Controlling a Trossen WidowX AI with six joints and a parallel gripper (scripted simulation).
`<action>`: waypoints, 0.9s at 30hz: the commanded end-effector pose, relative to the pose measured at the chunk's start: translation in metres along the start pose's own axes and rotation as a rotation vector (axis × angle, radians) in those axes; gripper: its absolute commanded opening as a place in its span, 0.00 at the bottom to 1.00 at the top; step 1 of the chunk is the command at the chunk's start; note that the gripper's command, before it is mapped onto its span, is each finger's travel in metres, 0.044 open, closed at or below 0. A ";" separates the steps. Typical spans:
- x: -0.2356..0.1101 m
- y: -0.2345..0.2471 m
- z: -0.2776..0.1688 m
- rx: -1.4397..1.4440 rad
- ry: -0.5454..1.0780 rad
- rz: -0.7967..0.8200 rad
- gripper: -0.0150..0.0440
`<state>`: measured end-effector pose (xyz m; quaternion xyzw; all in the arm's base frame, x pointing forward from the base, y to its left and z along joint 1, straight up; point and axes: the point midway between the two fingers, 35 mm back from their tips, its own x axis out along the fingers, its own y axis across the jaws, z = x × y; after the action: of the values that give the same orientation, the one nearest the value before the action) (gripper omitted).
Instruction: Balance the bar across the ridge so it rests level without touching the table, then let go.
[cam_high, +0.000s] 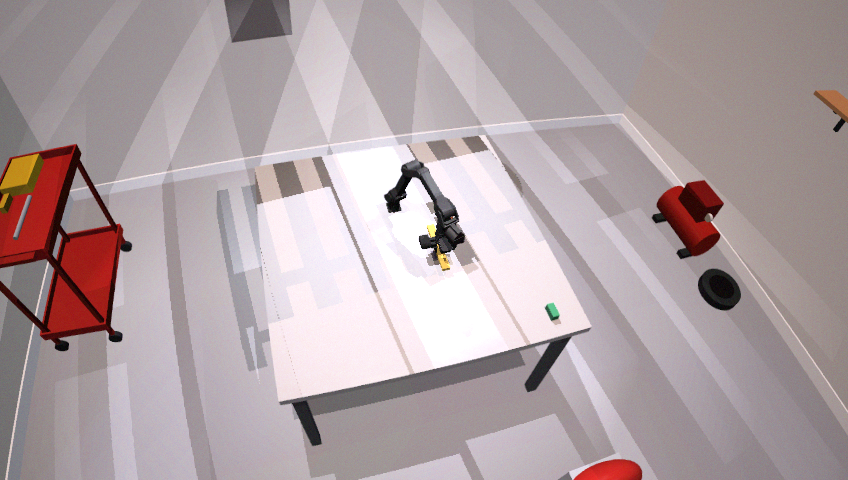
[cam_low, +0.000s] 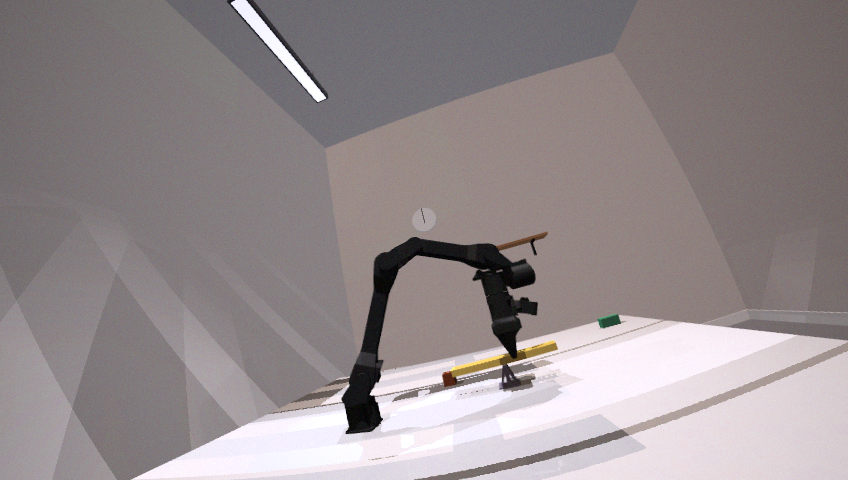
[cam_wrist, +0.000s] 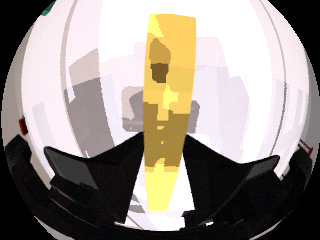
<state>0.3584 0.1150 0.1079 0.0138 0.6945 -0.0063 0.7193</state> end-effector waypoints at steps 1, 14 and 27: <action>0.002 0.000 0.000 -0.003 0.001 0.001 0.25; 0.004 0.000 0.000 -0.003 0.001 0.001 0.25; 0.005 0.000 0.000 -0.003 0.001 0.001 0.25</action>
<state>0.3587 0.1151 0.1067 0.0142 0.6939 -0.0060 0.7199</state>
